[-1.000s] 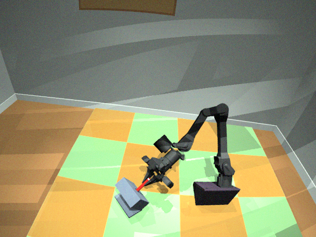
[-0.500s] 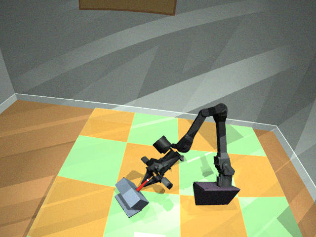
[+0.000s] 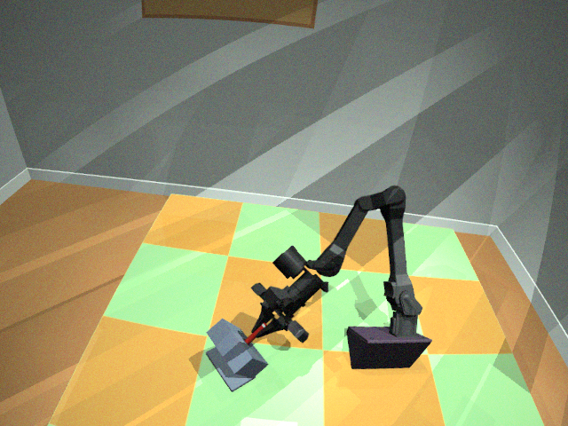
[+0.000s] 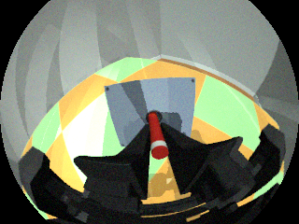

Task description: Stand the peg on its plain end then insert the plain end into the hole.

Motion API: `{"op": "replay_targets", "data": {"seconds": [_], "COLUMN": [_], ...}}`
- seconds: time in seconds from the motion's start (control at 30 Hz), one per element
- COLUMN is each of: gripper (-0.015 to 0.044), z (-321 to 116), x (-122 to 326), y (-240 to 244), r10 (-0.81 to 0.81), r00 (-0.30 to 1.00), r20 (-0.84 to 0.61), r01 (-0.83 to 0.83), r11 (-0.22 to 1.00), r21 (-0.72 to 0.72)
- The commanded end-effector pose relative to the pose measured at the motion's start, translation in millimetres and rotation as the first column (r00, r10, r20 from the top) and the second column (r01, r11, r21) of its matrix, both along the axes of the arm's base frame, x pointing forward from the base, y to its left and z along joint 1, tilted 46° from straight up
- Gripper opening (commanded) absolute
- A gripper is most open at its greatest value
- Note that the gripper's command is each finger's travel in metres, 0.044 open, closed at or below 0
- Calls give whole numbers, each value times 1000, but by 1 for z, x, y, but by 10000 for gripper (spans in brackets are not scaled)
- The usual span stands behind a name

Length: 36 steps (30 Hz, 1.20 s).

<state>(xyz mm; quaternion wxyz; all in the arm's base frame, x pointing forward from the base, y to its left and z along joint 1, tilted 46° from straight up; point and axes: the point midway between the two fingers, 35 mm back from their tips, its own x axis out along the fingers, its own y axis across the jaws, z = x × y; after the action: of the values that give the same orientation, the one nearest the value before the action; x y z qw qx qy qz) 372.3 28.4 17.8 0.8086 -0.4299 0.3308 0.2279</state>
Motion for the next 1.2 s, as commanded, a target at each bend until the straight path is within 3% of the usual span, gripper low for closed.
{"op": "replay_targets", "data": {"seconds": [0.0, 1.17], "gripper": [0, 0], "z": [0, -8], "x": [3, 8], "y": [0, 1], "r10": [-4, 1], "r00": [1000, 1000], "r20": [5, -2], "r01": [4, -1], "r11": [1000, 1000], "r21": [1, -1]}}
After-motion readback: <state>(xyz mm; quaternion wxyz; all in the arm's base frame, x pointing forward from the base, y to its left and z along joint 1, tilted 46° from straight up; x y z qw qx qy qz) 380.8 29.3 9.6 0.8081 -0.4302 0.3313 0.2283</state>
